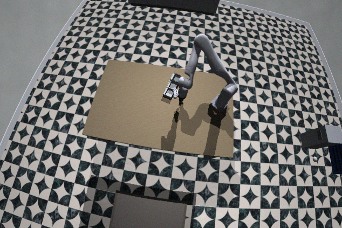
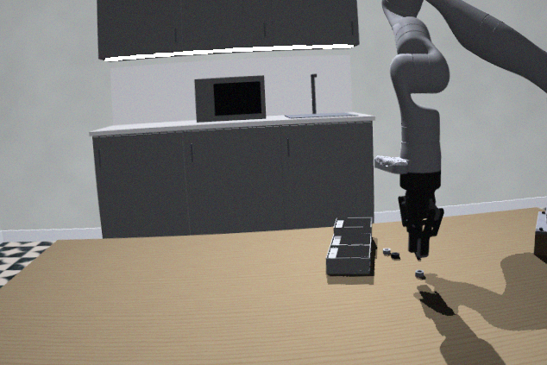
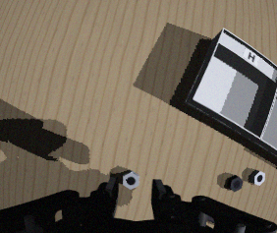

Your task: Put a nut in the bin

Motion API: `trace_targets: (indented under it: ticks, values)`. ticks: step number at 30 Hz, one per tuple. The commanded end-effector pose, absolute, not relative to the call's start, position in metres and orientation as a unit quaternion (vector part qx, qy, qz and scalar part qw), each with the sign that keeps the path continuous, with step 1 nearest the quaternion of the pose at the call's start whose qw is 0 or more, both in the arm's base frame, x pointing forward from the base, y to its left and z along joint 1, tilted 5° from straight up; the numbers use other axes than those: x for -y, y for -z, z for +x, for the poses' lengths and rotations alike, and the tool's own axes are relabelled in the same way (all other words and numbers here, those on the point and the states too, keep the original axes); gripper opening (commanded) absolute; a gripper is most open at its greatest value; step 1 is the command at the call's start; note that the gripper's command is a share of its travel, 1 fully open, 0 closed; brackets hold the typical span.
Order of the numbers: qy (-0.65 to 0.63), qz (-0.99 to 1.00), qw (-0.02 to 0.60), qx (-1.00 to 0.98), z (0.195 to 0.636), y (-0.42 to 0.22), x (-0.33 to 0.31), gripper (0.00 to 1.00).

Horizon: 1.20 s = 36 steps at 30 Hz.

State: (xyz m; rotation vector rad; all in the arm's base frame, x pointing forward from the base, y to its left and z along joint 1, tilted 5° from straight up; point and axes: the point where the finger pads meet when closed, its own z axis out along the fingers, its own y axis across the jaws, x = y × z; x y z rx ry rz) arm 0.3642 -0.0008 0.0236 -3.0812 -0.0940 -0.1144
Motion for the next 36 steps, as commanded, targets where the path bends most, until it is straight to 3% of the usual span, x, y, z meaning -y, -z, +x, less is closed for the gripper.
trace_targets:
  ticks: [1, 36]
  values:
    - [0.032, -0.998, 0.032, 0.036, 0.361, -0.011, -0.006, 0.31]
    - [0.032, -0.998, 0.032, 0.036, 0.364, 0.013, -0.006, 0.31]
